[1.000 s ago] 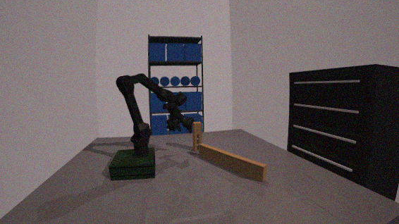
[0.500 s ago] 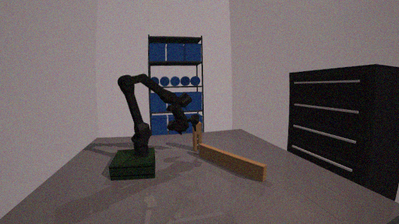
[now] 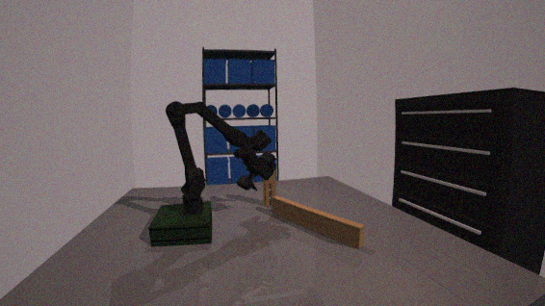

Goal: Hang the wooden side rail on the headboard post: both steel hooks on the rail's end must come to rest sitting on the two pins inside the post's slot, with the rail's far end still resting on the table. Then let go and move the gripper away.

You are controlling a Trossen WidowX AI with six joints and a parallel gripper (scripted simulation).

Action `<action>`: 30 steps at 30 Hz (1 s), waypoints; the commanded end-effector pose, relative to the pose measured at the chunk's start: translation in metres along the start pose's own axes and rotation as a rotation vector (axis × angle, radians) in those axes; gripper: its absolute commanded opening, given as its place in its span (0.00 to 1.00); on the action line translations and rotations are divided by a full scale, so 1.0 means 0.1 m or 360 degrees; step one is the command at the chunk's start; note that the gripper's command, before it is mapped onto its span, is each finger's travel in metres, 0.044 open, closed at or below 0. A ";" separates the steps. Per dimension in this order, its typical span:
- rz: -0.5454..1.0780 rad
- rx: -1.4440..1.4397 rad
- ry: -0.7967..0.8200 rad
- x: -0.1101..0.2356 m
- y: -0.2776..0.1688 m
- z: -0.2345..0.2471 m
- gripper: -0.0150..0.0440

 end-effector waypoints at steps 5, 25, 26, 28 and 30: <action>0.0100 0.1119 0.0178 -0.02 0.19 -0.09 1.00; -0.0259 0.3180 0.0692 0.11 0.42 -0.11 1.00; -0.0259 0.3180 0.0692 0.11 0.42 -0.11 1.00; -0.0259 0.3180 0.0692 0.11 0.42 -0.11 1.00; -0.0259 0.3180 0.0692 0.11 0.42 -0.11 1.00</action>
Point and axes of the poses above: the point midway between the two fingers, 35 mm back from their tips, its own x axis back along the fingers, its own z axis across the jaws, y = z × x, the point moved 4 cm from there along x, back along the fingers, and after that the axes turned 6 degrees about x, right-handed, at the moved point
